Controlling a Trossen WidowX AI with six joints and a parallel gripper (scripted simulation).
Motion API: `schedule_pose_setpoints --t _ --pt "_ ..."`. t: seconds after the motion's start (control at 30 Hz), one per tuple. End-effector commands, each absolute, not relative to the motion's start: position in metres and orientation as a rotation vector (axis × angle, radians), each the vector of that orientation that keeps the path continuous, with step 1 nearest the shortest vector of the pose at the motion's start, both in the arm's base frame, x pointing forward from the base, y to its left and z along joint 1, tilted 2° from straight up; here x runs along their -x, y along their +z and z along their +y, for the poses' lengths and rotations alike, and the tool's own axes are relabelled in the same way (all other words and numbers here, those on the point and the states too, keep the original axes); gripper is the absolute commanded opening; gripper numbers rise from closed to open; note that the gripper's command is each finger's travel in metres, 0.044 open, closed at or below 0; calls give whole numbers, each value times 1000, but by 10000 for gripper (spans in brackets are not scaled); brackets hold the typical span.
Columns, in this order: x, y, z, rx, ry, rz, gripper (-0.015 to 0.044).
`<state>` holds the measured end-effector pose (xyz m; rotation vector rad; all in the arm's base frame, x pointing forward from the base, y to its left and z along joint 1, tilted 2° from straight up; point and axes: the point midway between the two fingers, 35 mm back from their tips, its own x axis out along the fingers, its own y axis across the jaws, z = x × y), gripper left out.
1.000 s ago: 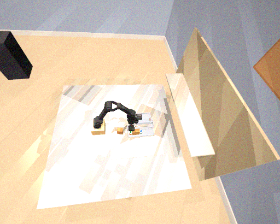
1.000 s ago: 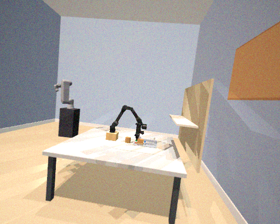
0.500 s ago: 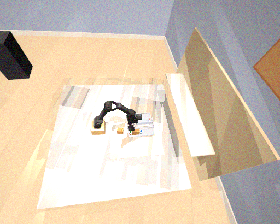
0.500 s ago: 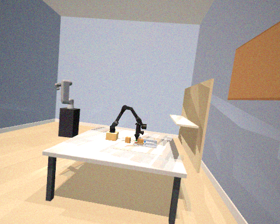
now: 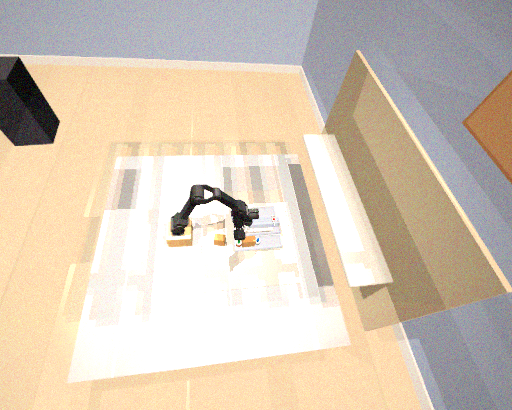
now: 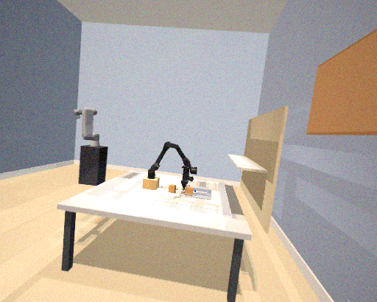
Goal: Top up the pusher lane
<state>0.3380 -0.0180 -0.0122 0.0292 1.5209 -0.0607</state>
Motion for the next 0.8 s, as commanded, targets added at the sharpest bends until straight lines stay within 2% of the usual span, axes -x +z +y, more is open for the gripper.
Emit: schedule_pose_setpoints --t 0.0,0.3,0.63,0.67,0.77 --pt "-337 -12 -18 -29 -57 1519 0" --pt "-337 -12 -18 -29 -57 1519 0" --pt "-338 -12 -18 -29 -57 1518 263" --pt "-338 -12 -18 -29 -57 1518 279" --pt "-338 -11 -18 -29 -57 1518 279"
